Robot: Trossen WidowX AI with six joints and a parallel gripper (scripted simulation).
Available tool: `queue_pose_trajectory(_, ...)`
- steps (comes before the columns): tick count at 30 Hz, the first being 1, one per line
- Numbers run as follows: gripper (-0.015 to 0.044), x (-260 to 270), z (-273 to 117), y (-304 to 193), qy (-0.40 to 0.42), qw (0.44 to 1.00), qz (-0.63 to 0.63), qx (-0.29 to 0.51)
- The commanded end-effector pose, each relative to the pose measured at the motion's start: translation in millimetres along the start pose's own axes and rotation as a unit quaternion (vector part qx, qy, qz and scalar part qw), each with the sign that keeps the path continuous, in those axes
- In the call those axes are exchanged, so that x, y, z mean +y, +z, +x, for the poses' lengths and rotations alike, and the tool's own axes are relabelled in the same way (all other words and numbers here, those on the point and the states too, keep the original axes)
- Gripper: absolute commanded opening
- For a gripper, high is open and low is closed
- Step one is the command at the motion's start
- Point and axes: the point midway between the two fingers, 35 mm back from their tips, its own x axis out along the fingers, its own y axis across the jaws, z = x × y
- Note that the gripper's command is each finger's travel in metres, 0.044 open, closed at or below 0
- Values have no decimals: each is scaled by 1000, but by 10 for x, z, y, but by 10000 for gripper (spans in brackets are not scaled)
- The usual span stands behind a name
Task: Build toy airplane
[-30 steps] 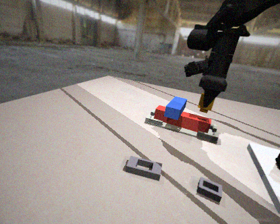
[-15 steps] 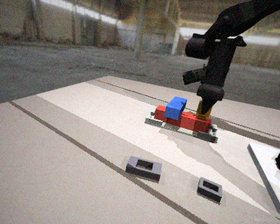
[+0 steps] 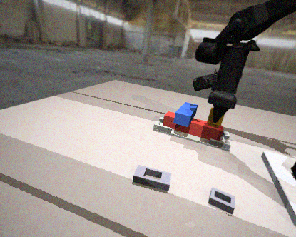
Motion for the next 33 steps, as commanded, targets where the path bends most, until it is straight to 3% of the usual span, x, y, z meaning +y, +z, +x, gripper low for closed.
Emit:
queue_pose_trajectory(1,0,-1,-4,2,0,1000,0,-1)
queue_pose_trajectory(2,0,-1,-4,2,0,1000,0,-1)
queue_pose_trajectory(12,260,-1,-4,2,0,1000,0,-1)
queue_pose_trajectory(22,260,-3,-25,6,0,1000,0,-1)
queue_pose_trajectory(29,260,-10,-826,19,1,1000,-1,1)
queue_pose_trajectory(33,260,-24,-909,44,1,1000,-1,1)
